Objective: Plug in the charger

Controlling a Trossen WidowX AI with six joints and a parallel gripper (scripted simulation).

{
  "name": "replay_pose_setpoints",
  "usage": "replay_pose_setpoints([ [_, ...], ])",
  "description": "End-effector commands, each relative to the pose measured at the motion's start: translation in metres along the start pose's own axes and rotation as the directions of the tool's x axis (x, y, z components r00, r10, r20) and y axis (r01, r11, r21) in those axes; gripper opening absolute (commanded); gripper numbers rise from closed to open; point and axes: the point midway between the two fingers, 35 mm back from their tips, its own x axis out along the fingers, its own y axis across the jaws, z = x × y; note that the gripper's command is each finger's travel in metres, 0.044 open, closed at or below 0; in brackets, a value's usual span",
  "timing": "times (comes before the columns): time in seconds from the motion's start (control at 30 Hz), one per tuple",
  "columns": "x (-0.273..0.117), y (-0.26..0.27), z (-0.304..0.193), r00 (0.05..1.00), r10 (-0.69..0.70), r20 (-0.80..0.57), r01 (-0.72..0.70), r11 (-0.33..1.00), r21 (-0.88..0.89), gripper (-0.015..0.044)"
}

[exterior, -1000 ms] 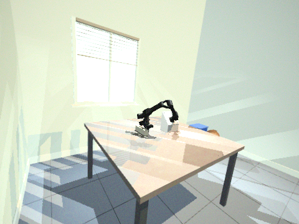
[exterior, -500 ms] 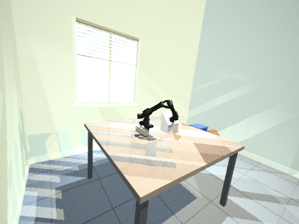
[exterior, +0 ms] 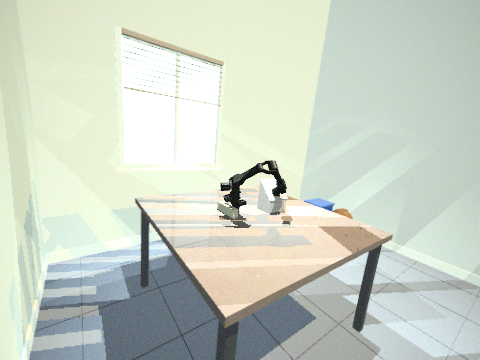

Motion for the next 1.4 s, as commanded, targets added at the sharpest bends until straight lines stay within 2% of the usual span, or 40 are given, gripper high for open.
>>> replay_pose_setpoints([
  [0.0, 0.0, 0.001, 0.009, 1.0, 0.001, 0.028, -0.001, 1.0, -0.022, 0.0],
  [0.5, 0.0, 0.0, 0.0, 1.0, 0.0, 0.0, 0.0, 1.0, 0.0, 0.0],
  [1.07, 0.0, 0.0, 0.0, 1.0, 0.0, 0.001, 0.0, 1.0, -0.001, 0.044],
  [1.37, 0.0, 0.0, -0.002, 1.0, 0.0, 0.005, 0.0, 1.0, -0.004, 0.044],
])
